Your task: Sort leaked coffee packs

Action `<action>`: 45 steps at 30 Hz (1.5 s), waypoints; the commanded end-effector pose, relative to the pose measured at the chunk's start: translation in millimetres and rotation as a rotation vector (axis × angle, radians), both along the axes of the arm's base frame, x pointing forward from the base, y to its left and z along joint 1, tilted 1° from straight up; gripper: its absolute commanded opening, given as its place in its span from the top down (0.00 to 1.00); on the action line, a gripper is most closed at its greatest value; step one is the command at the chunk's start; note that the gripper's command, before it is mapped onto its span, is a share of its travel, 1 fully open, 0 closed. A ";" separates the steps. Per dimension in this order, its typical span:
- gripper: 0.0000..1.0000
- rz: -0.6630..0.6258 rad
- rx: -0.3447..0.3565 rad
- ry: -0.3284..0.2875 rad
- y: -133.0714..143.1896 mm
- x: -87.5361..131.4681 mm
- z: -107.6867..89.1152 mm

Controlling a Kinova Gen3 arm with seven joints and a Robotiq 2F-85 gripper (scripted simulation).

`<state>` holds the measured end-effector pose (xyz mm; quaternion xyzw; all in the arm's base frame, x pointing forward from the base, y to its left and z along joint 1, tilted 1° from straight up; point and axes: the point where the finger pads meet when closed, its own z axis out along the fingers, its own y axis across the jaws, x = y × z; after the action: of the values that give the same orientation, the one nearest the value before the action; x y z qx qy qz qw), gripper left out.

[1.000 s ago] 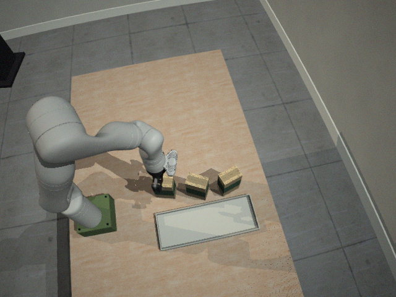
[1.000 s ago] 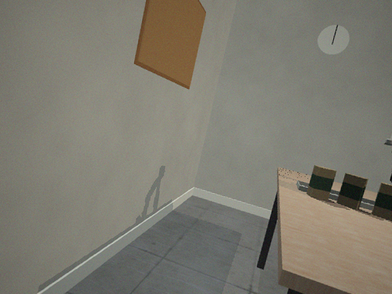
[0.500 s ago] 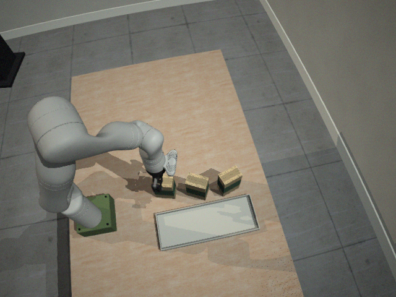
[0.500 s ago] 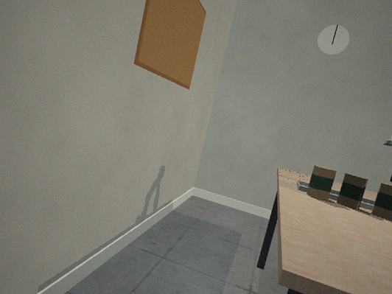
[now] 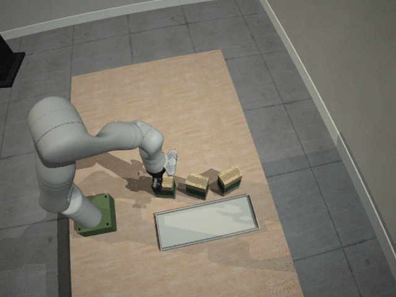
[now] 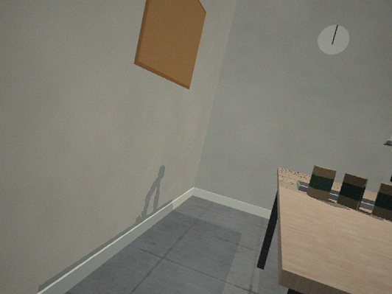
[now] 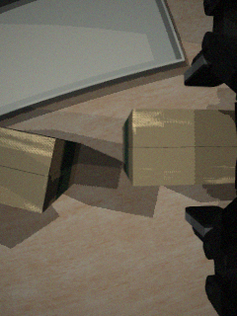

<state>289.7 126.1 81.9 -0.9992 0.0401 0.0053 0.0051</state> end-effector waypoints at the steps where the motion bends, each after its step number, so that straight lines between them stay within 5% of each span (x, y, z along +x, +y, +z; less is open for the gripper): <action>1: 0.16 0.000 0.000 -0.001 0.1 0.3 0.4; 28: 0.16 0.000 0.000 -0.001 0.4 0.7 -4.5; 45: 0.16 0.000 0.000 -0.001 0.7 0.4 -35.5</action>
<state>292.7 124.8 49.0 -0.9990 0.0436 0.0014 0.0057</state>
